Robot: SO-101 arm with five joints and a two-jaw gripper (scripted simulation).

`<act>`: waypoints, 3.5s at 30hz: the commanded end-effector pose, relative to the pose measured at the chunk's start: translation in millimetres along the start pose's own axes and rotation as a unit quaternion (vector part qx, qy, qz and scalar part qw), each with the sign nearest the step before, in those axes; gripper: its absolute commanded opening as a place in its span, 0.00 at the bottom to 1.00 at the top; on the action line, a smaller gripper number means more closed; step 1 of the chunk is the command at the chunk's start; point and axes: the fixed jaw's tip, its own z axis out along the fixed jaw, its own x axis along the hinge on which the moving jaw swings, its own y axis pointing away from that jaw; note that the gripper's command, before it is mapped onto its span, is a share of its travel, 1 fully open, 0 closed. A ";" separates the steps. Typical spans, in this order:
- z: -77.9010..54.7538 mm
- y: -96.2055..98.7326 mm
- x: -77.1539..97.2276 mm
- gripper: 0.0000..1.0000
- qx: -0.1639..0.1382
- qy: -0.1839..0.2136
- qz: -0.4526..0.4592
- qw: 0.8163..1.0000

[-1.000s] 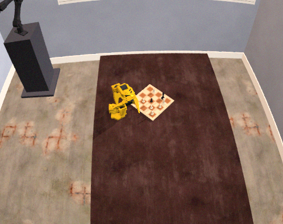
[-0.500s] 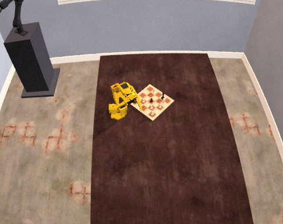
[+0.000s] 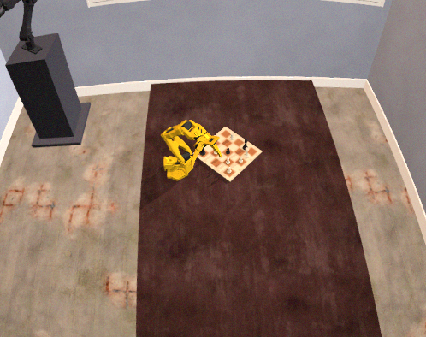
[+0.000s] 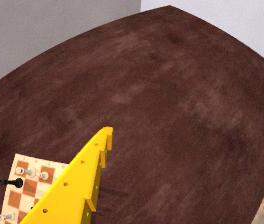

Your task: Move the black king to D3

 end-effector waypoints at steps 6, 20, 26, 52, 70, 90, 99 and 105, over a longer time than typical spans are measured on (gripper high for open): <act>-10.4 31.4 39.6 0.66 -0.084 0.055 -0.063 0.993; -37.3 64.7 115.9 0.46 -0.225 0.146 -0.202 0.942; -42.4 67.5 129.4 0.42 -0.248 0.160 -0.228 0.928; -45.7 68.9 138.0 0.40 -0.263 0.168 -0.245 0.918; -50.0 77.6 137.9 0.37 -0.283 0.189 -0.268 0.901; -99.5 173.2 187.1 0.09 -0.400 0.333 -0.515 0.681; -119.7 190.6 220.5 0.02 -0.408 0.351 -0.583 0.609; -124.1 193.1 228.3 0.00 -0.408 0.353 -0.596 0.594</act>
